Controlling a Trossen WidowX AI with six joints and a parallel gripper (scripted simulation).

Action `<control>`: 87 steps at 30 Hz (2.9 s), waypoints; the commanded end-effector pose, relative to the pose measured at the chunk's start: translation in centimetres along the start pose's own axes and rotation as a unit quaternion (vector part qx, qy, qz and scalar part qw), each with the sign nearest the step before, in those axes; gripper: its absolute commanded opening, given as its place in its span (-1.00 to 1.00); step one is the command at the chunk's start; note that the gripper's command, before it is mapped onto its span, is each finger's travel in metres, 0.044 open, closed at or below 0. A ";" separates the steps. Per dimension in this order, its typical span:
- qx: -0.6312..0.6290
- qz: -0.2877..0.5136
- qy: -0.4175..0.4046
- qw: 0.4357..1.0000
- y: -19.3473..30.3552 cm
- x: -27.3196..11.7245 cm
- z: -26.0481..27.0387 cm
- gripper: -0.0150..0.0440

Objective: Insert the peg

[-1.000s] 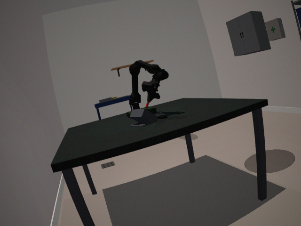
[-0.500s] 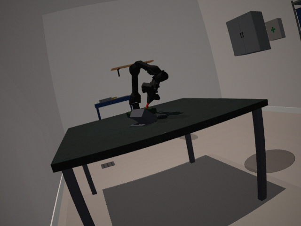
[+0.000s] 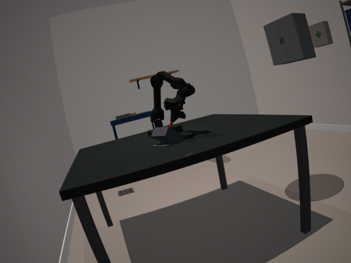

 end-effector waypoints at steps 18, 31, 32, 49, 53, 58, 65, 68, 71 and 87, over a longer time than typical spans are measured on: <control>-0.001 -0.002 0.001 1.000 0.0 0.6 -0.2 -0.49; -0.001 -0.002 0.001 1.000 0.0 0.7 -0.7 -0.49; -0.001 -0.002 0.001 1.000 0.0 0.7 -0.7 -0.49; -0.001 -0.002 0.001 1.000 -0.1 1.3 -0.8 -0.49; -0.001 -0.002 0.001 1.000 -0.1 1.4 -0.7 -0.49; -0.001 -0.002 0.001 1.000 -0.1 1.5 -0.7 -0.49; -0.001 -0.002 0.001 1.000 0.0 1.6 -0.7 -0.49; -0.001 -0.002 0.001 1.000 0.0 1.7 -0.7 -0.49; -0.001 -0.002 0.001 1.000 0.0 1.7 -0.7 -0.49; -0.001 -0.002 0.001 1.000 -0.1 2.1 -0.7 -0.49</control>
Point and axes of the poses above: the point midway between the two fingers, 35 mm back from their tips, its own x axis out along the fingers, its own z axis across the jaws, y = z × x, the point moved 7 cm from there along -x, back along the fingers, and after that the axes turned 13 degrees about -x, right-handed, at the moved point
